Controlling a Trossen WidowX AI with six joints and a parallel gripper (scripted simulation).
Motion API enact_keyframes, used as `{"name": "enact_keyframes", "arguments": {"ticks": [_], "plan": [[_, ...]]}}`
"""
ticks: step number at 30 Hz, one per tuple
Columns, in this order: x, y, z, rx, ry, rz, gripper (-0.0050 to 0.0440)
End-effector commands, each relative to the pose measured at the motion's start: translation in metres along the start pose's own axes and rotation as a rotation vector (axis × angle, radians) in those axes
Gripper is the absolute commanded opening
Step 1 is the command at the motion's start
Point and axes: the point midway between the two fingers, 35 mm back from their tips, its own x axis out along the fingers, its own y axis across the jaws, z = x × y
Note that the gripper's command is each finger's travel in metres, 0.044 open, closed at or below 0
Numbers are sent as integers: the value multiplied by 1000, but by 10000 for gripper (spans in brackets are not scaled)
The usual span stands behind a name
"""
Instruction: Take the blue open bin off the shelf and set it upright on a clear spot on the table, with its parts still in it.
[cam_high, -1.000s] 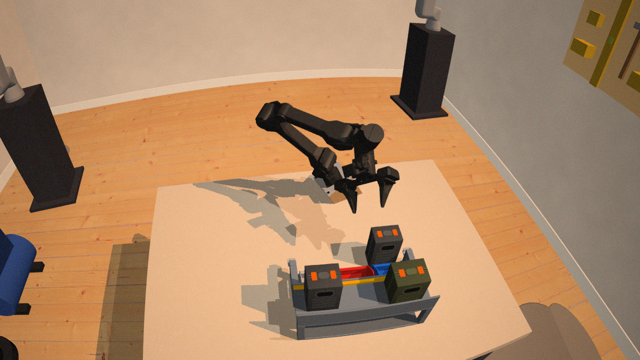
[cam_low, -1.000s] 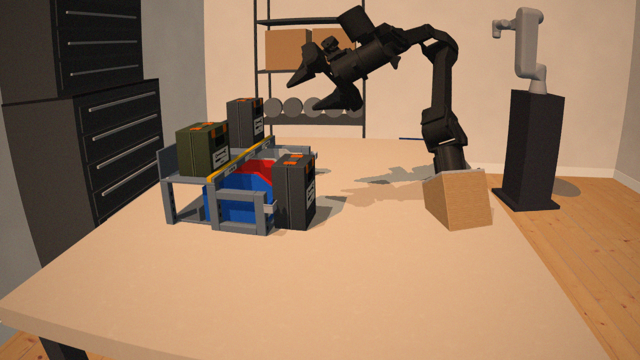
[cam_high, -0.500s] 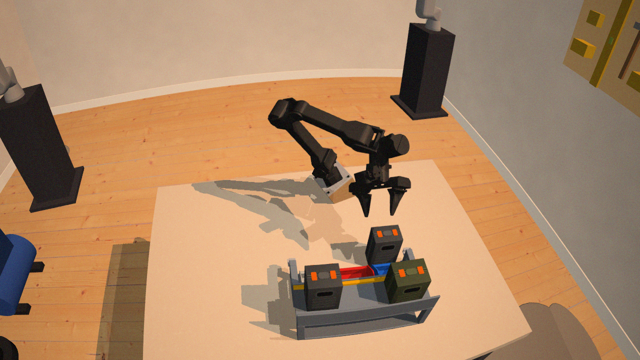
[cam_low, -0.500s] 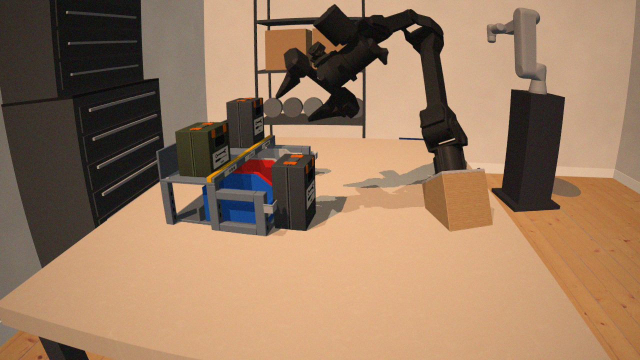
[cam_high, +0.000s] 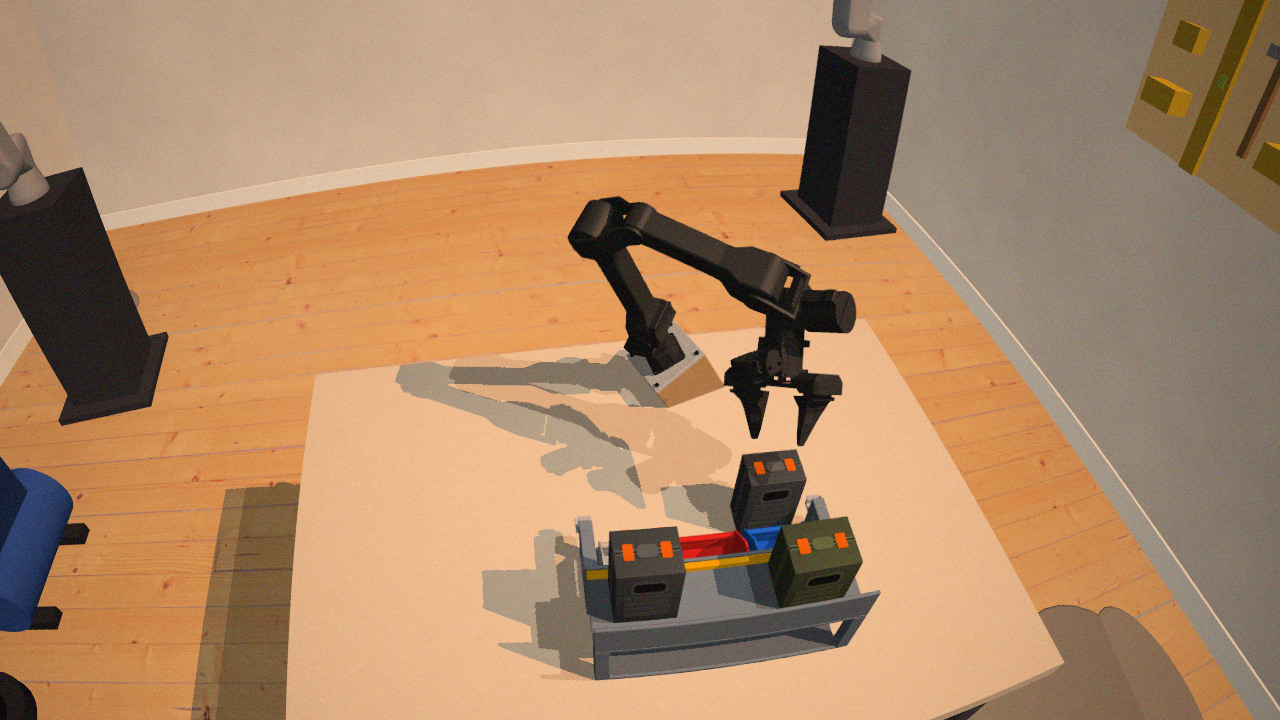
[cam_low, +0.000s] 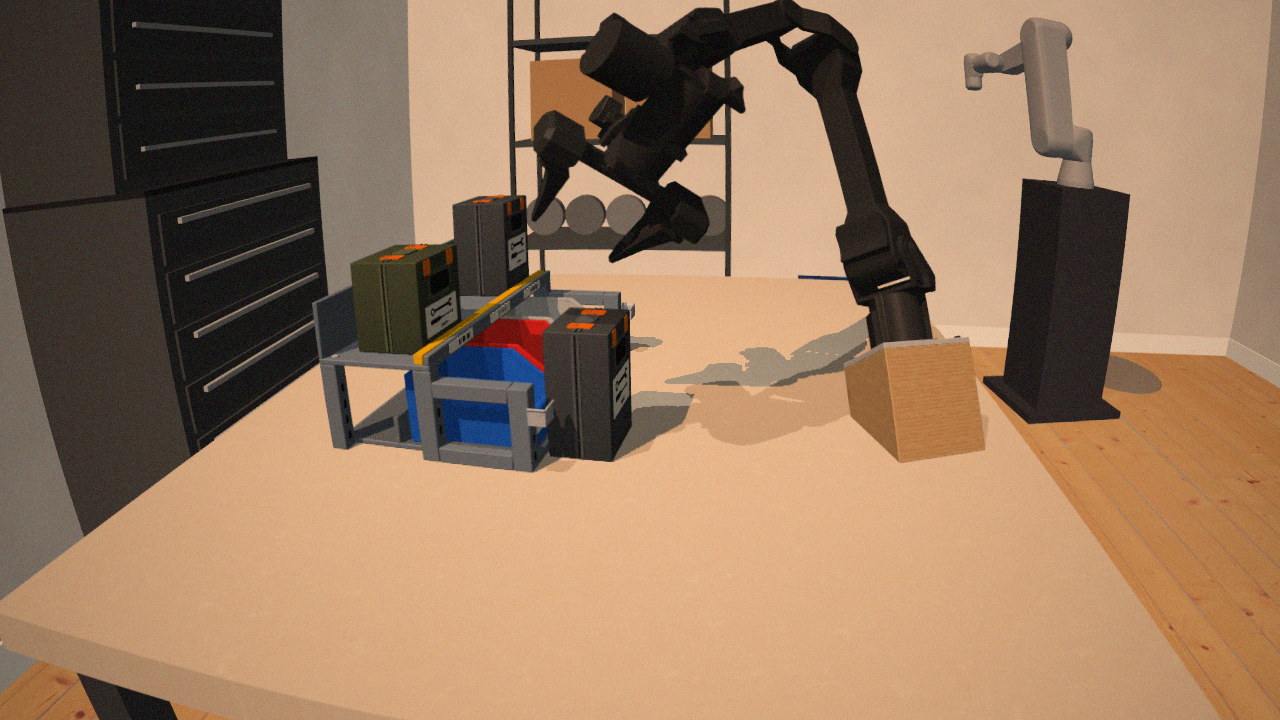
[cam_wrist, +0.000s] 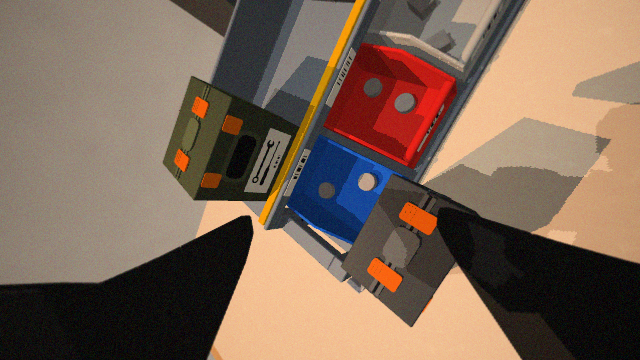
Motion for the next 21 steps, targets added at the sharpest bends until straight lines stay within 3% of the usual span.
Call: {"name": "enact_keyframes", "arguments": {"ticks": [1, 13, 18, 21], "plan": [[11, 16, -26, 98, 61, -146, 440], [11, 16, -26, 98, 61, -146, 440], [8, 13, -18, 231, 147, -332, 440], [8, 13, -18, 231, 147, -332, 440]]}}
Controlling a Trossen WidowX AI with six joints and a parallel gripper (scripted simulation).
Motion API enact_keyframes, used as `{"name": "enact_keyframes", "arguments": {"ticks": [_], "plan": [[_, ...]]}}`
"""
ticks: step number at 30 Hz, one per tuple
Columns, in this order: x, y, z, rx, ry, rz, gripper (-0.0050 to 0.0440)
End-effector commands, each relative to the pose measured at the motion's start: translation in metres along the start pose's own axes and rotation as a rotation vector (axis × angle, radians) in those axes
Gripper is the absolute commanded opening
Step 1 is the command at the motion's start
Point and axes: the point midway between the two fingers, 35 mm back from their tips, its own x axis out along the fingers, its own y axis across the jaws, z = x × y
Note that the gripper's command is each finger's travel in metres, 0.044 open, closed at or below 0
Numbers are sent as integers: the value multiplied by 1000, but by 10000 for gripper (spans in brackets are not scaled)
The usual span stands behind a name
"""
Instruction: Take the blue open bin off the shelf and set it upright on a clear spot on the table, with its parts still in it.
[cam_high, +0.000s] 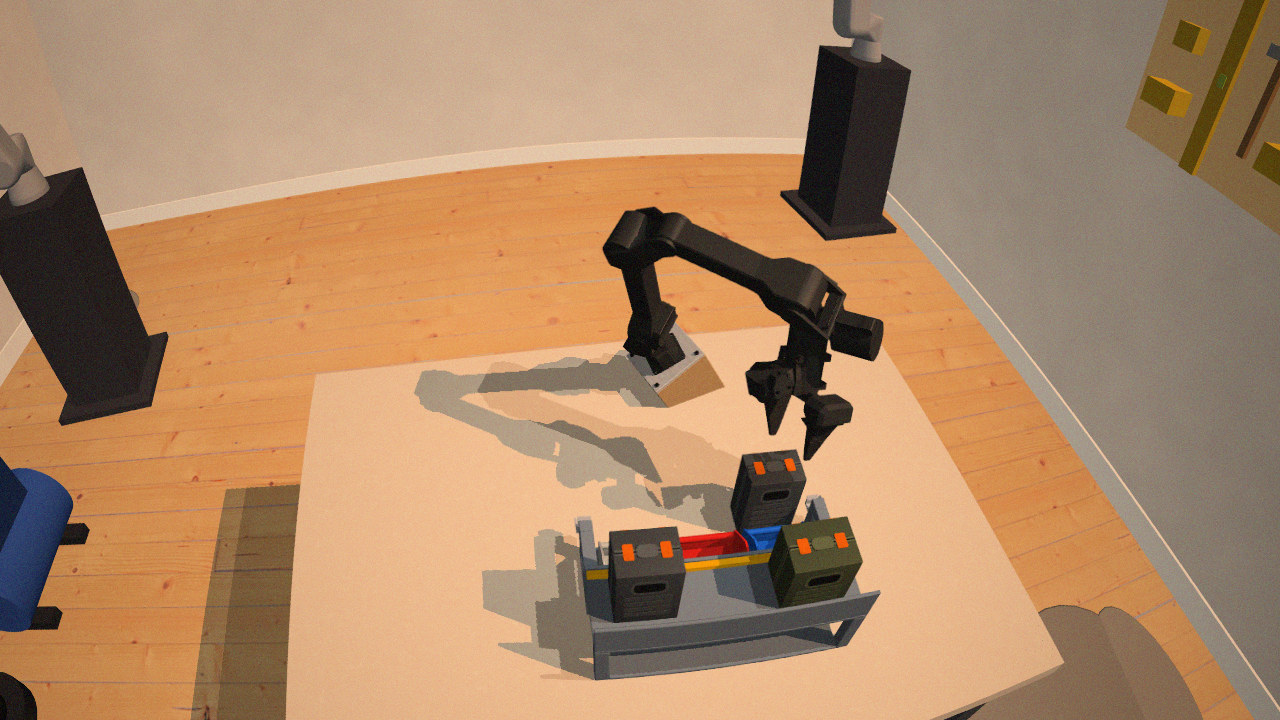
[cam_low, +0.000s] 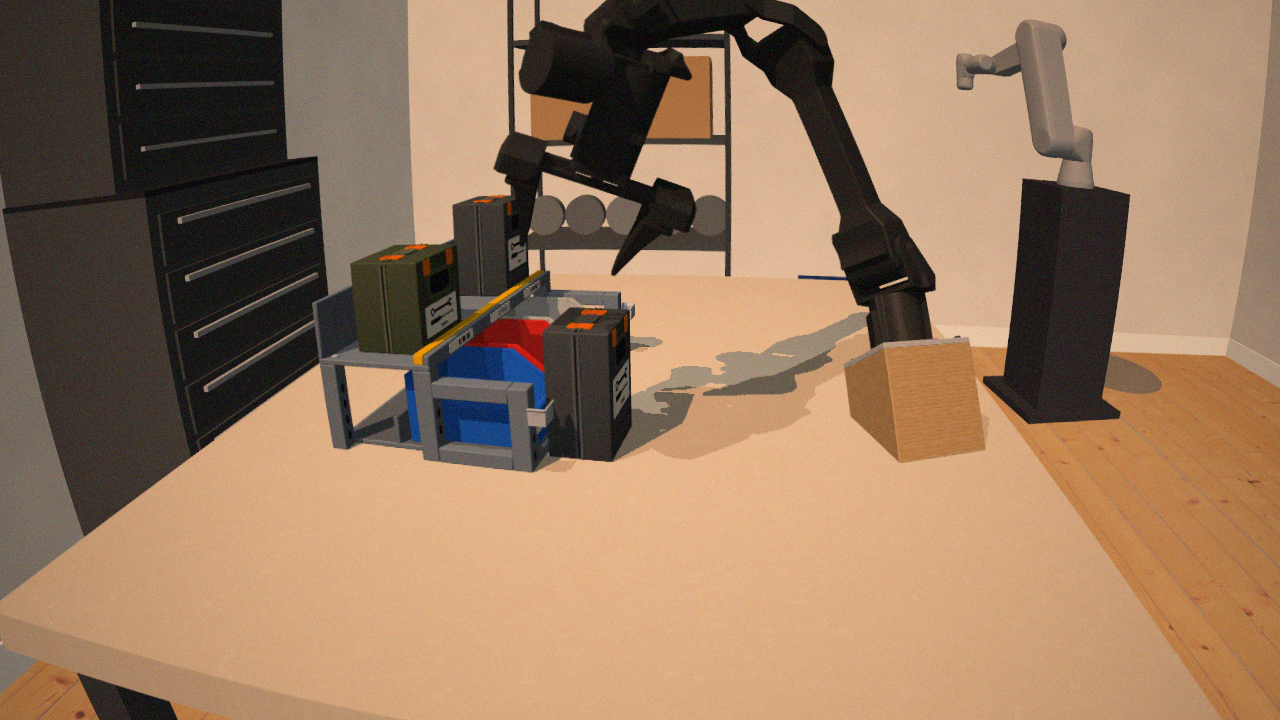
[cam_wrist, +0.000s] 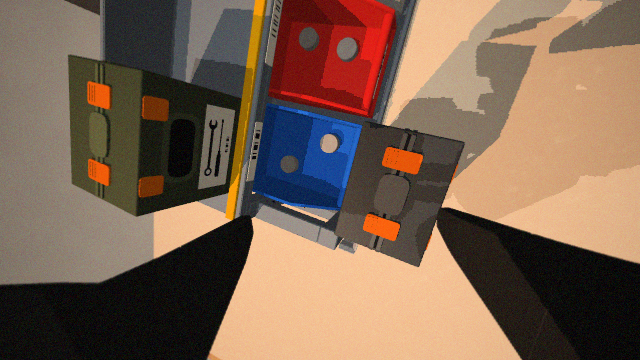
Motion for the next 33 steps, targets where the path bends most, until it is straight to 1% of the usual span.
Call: {"name": "enact_keyframes", "arguments": {"ticks": [1, 9, 14, 26, 27, 31, 33], "plan": [[-3, 2, 2, 43, 23, -55, 440], [-3, 2, 2, 43, 23, -55, 440], [-5, 1, 6, 174, 109, -245, 440], [-5, 1, 6, 174, 109, -245, 440], [-5, 0, 8, 186, 117, -261, 440], [-6, 0, 8, 258, 165, -368, 440], [-6, 0, 8, 258, 165, -368, 440]]}}
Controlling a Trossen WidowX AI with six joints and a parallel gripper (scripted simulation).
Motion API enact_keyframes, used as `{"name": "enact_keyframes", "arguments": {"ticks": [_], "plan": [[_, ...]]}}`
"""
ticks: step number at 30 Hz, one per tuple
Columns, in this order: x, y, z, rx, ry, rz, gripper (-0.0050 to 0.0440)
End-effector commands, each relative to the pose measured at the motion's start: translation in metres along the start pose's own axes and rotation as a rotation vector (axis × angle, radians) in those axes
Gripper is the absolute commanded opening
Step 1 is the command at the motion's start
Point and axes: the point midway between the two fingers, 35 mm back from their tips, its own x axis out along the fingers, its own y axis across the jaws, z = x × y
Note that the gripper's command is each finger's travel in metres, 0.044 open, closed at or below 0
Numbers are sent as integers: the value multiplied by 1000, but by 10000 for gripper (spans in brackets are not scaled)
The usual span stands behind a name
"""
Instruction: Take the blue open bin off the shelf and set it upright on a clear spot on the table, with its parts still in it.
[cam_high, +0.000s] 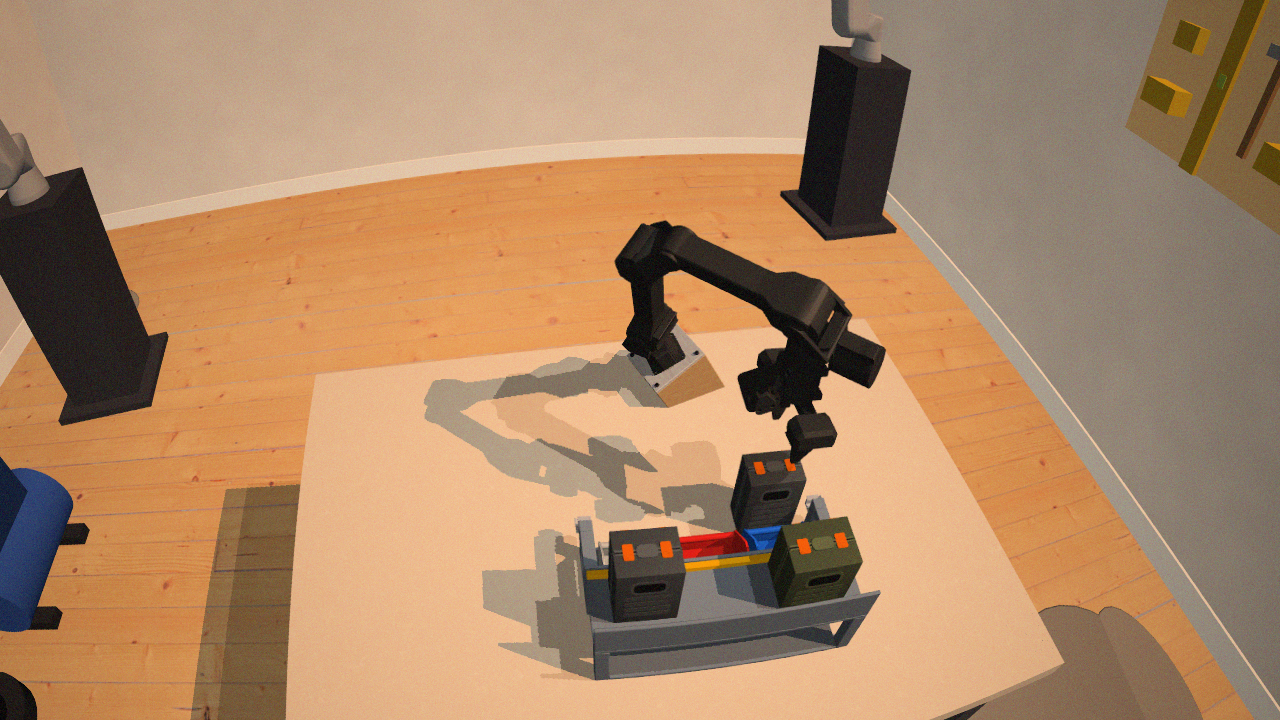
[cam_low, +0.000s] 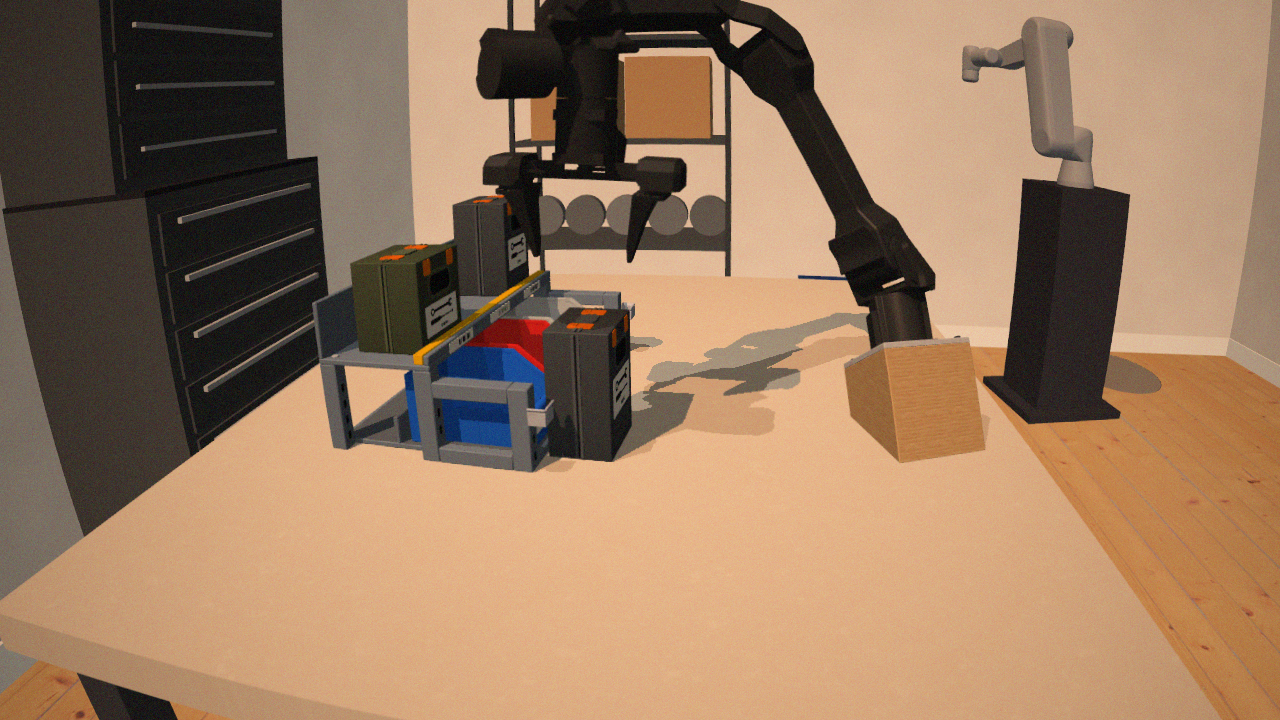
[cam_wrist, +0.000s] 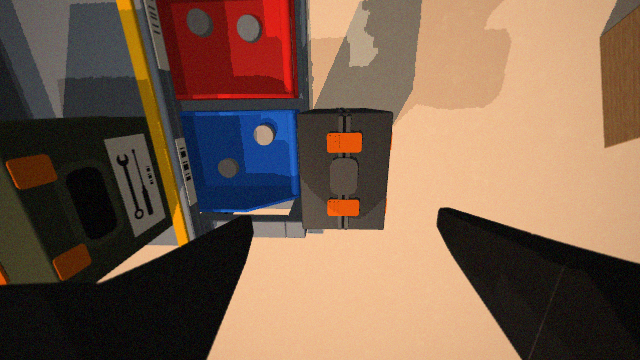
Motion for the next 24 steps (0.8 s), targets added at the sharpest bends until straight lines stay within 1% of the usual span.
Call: {"name": "enact_keyframes", "arguments": {"ticks": [1, 24], "plan": [[-4, 2, 1, 38, 27, -37, 440], [-4, 2, 3, 38, 27, -36, 440]]}}
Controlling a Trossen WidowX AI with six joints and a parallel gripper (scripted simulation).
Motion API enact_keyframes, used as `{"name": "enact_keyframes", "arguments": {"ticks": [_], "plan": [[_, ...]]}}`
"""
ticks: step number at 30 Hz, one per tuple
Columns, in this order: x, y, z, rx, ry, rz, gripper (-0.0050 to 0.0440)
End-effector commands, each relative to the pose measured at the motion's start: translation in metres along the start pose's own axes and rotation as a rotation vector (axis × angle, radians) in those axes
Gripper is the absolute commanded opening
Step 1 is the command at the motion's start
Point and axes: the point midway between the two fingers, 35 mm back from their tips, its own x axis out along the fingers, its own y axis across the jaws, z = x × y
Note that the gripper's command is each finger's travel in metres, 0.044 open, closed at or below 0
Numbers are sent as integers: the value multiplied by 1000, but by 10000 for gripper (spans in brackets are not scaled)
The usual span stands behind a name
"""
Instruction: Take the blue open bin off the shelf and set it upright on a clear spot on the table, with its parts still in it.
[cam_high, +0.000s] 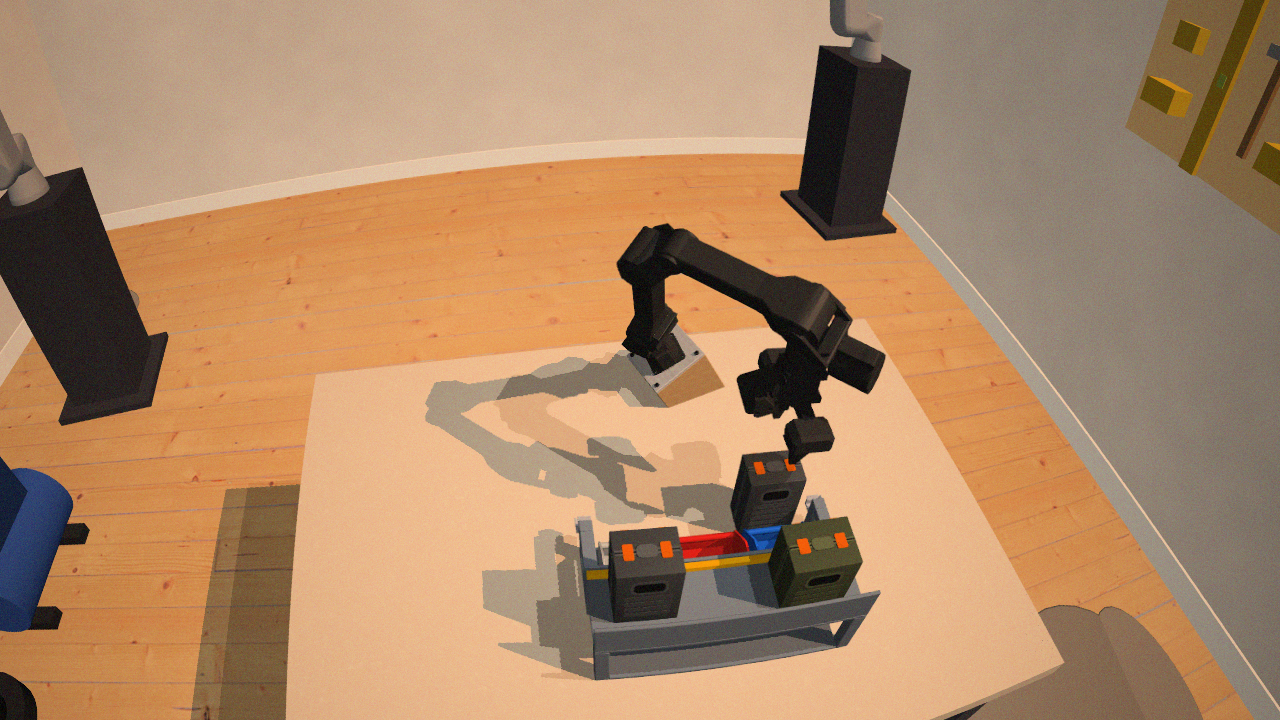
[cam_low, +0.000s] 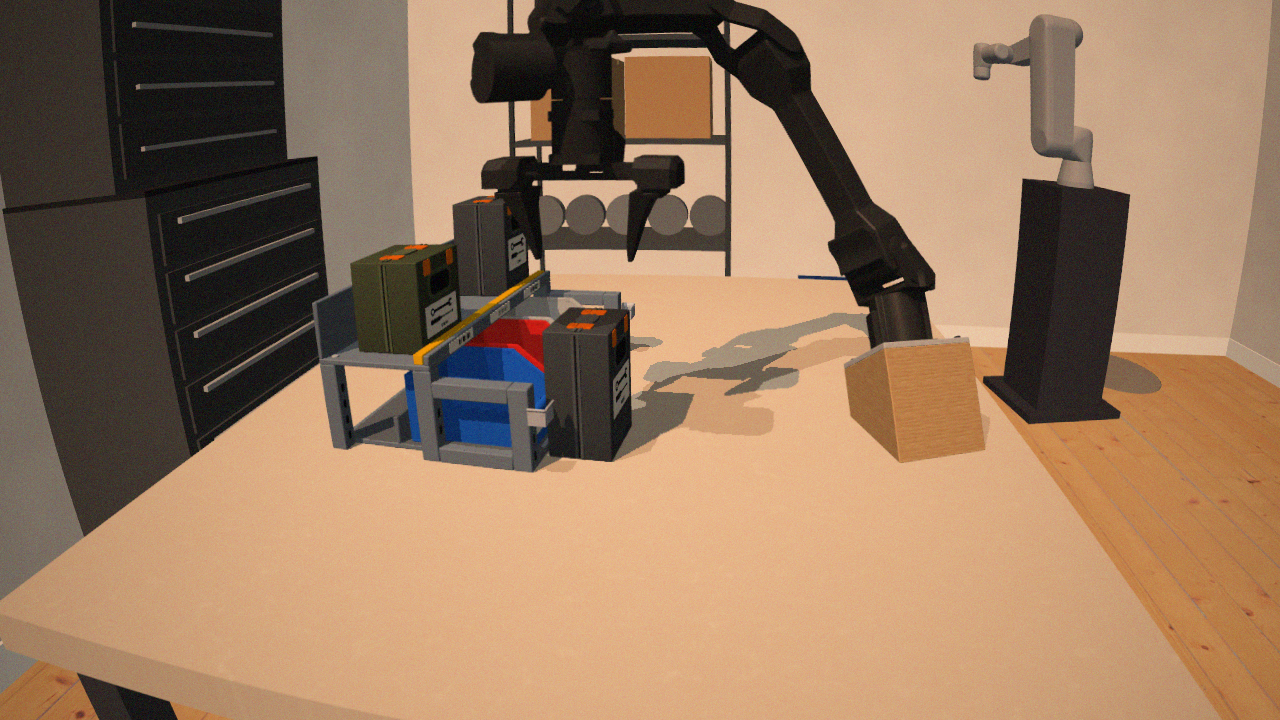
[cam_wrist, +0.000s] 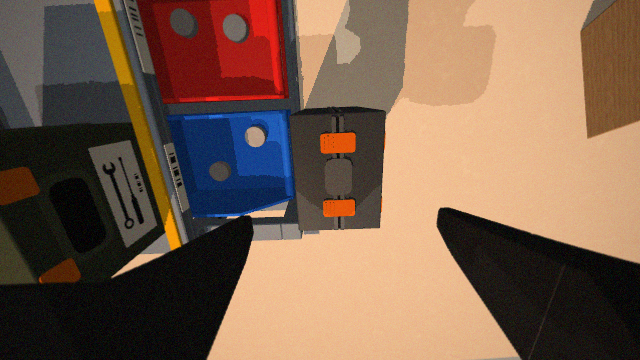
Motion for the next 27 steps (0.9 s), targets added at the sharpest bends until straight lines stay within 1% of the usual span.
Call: {"name": "enact_keyframes", "arguments": {"ticks": [1, 27], "plan": [[-6, 1, 2, 12, 16, 7, 440], [-6, 0, 3, 12, 16, 7, 440]]}}
